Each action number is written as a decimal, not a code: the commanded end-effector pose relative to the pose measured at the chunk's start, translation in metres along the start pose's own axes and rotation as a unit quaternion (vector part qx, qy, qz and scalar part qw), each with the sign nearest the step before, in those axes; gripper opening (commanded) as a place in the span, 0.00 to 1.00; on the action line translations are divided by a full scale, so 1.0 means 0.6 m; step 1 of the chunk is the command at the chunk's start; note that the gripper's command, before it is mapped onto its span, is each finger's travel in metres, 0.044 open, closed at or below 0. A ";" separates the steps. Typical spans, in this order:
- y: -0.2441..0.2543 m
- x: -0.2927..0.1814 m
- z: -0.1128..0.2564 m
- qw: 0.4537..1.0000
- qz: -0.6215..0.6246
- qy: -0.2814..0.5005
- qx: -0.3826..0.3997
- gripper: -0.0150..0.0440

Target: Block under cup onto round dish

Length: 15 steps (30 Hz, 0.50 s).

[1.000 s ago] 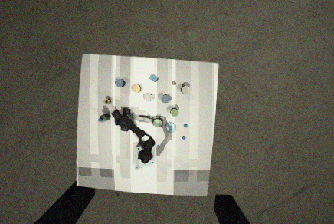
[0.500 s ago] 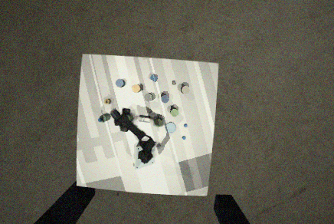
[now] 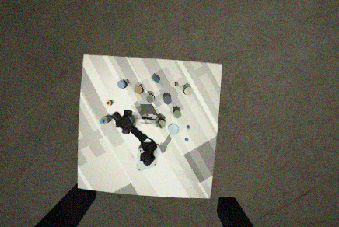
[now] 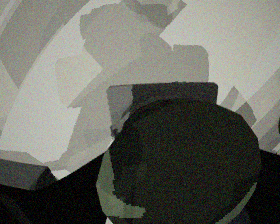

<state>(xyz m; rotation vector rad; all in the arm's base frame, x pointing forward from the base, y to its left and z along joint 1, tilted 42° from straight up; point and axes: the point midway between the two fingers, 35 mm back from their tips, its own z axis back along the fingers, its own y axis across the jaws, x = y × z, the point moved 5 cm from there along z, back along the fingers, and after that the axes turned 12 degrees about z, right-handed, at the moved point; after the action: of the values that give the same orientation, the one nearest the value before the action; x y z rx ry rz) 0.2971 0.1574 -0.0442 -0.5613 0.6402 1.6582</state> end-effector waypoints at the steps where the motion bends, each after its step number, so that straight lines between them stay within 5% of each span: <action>1: -0.005 0.008 0.027 1.000 -0.006 -0.014 -0.014 0.25; 15: -0.003 0.007 0.057 1.000 -0.006 -0.015 -0.014 0.25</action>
<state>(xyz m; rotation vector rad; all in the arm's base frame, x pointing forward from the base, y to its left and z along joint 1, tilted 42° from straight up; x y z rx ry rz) 0.2968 0.1757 -0.0304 -0.5551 0.6177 1.6639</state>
